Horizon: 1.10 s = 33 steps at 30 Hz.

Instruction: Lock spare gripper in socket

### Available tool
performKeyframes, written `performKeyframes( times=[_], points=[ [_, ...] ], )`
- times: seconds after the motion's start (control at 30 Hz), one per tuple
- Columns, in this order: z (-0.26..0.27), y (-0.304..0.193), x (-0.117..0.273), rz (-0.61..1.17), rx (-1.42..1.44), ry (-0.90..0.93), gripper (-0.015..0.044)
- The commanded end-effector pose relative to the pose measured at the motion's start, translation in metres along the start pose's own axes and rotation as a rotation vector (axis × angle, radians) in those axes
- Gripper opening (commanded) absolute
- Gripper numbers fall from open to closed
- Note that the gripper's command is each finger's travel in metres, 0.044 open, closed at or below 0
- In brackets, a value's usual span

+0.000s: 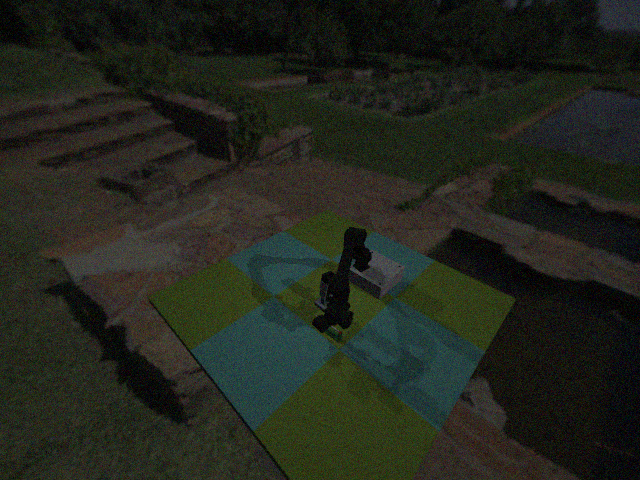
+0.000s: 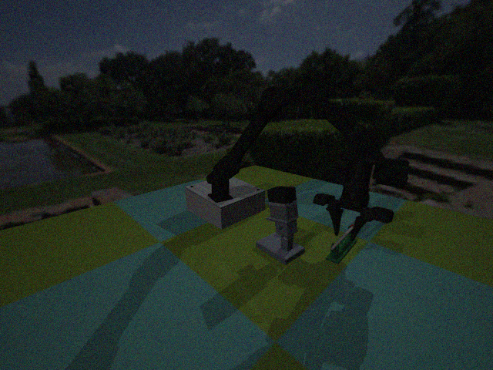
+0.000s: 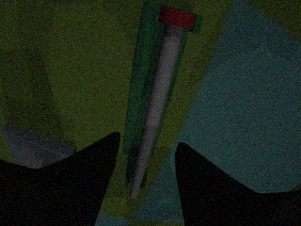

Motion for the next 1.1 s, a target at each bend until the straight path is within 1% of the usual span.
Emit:
performKeyframes(
  times=[0.0, 0.43, 0.63, 0.87, 1.07],
  points=[
    [0.001, 0.002, -0.008, -0.002, 0.007, 0.007, 0.018],
    [0.0, 0.007, -0.029, -0.001, 0.007, 0.007, 0.018],
    [0.001, 0.007, -0.03, -0.001, 0.007, 0.007, 0.018],
    [0.001, 0.007, -0.03, -0.001, 0.007, 0.007, 0.0],
    [0.0, 0.007, -0.03, -0.001, 0.007, 0.007, 0.0]
  ],
)
Point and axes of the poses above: the point midway between the two fingers, 35 mm back from their tips, its own x axis back along the fingers, its own z axis across the jaws, y = z × x, the point moved 8 cm from there along x, back along the fingers, and after that the axes turned 7 degrees about x, right-handed, at the moved point
